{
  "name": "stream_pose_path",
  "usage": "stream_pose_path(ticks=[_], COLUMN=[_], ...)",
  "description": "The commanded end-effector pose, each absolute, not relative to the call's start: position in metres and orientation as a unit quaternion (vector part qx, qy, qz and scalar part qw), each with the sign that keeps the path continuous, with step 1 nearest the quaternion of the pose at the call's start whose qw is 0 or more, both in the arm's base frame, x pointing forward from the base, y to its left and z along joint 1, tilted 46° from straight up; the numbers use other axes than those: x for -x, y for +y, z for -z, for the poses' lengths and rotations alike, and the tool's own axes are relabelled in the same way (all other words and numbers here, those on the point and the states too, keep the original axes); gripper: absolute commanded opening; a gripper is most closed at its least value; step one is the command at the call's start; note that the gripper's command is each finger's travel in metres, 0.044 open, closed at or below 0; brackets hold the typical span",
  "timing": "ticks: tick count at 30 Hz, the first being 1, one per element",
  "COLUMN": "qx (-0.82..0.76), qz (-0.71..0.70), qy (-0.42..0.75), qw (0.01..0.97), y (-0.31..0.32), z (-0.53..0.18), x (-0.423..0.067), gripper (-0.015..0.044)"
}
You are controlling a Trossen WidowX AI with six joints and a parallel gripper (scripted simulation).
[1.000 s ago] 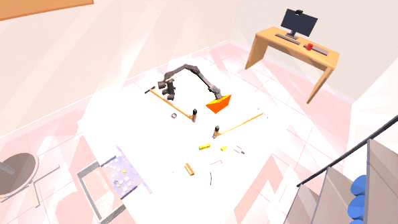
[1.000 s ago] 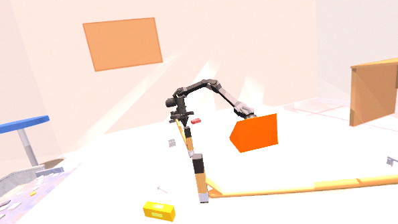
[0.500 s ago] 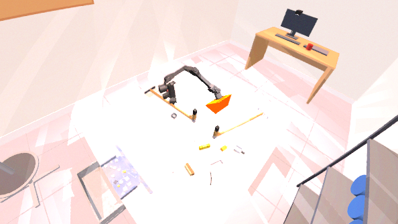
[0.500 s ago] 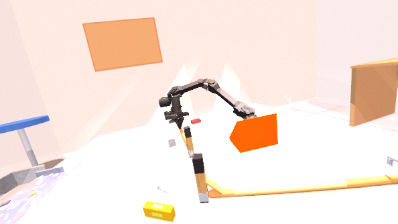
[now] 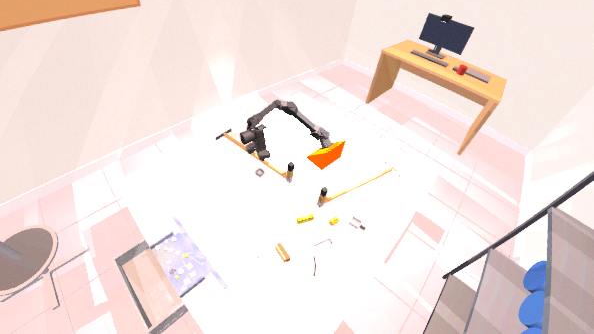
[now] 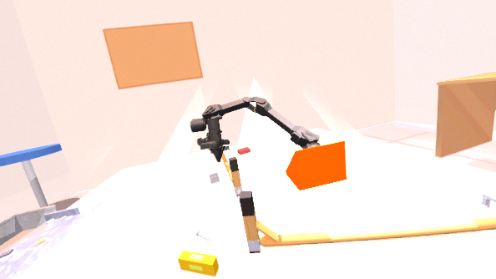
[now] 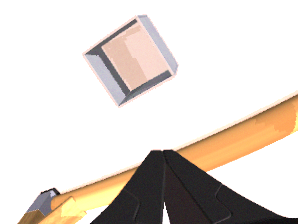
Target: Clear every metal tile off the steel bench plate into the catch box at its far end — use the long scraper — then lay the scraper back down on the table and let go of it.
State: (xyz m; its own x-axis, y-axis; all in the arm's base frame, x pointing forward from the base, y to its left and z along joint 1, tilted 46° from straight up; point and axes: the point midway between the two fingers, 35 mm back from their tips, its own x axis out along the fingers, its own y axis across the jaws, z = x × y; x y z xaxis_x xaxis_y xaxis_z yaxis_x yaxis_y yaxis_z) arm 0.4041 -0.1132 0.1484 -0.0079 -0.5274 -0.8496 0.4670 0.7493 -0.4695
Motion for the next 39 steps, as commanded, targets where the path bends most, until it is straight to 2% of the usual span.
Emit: stream_pose_path(ticks=[1, 39], qx=[0.046, 0.209], qz=[0.337, 0.204], qy=[0.623, 0.664], qw=[0.704, 0.689], y=[-0.096, 0.059], z=[-0.141, -0.065], x=[-0.41, -0.422], gripper=[0.0, 0.0])
